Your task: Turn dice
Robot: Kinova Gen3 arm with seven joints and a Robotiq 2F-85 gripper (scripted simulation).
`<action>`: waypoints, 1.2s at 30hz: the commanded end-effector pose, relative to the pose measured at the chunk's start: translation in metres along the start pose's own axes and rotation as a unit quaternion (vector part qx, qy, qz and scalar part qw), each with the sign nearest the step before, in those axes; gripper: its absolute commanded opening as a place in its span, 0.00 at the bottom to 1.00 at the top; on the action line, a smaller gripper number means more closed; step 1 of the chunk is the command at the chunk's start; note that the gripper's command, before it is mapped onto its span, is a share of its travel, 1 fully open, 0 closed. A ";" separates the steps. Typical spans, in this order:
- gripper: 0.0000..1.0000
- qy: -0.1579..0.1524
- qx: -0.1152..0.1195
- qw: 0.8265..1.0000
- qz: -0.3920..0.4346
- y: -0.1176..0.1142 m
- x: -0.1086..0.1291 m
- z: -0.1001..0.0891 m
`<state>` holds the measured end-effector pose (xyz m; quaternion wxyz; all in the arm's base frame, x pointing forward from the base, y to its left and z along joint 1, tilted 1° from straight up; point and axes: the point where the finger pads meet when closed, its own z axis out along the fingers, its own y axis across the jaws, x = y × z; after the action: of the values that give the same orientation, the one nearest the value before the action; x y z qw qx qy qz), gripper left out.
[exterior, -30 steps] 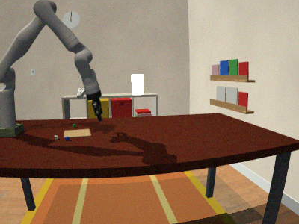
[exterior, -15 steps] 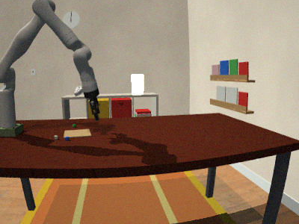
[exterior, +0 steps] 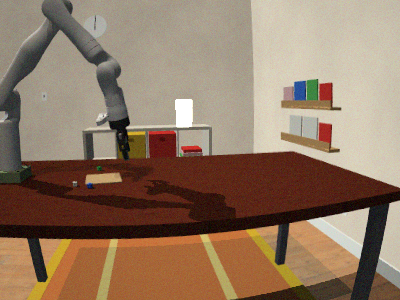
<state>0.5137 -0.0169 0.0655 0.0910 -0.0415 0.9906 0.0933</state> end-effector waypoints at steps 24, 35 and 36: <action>1.00 0.084 0.089 0.993 0.009 -0.077 0.077 -0.089; 1.00 0.085 0.090 0.992 0.009 -0.078 0.078 -0.091; 1.00 0.085 0.090 0.992 0.009 -0.078 0.078 -0.091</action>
<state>0.4285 -0.1156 0.1235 0.0076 -0.0316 0.9995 0.0013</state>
